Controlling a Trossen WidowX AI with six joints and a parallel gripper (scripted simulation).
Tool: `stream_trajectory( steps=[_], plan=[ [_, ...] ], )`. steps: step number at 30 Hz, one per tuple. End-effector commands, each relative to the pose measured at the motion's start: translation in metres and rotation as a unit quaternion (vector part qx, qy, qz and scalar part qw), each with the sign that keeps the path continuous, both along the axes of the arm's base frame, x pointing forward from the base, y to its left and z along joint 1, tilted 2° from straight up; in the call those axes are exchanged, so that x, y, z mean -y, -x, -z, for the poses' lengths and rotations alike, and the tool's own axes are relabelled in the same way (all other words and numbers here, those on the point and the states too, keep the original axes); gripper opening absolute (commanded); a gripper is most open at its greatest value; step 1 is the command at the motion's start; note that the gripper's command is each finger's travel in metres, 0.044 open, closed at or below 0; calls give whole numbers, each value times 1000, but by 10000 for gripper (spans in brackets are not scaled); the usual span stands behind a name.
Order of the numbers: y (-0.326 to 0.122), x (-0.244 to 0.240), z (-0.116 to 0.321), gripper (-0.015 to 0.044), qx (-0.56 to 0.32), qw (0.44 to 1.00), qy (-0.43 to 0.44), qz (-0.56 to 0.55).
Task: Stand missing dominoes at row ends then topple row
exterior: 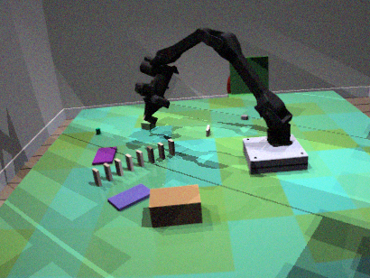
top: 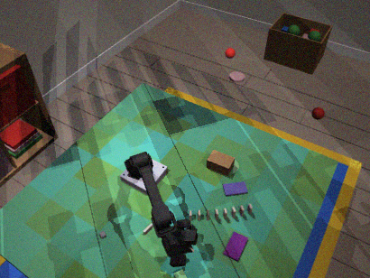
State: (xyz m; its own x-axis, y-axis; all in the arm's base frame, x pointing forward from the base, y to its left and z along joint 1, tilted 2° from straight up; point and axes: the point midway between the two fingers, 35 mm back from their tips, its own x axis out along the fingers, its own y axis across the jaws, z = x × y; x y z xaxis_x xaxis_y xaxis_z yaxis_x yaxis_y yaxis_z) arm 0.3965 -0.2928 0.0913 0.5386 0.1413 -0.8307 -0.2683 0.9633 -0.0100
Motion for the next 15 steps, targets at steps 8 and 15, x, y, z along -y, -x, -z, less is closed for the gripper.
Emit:
stream_trajectory(
  steps=[8,15],
  plan=[
    [0,8,2,28,119,992,-42,5],
    [6,10,1,28,189,980,-64,-2]
  ],
)
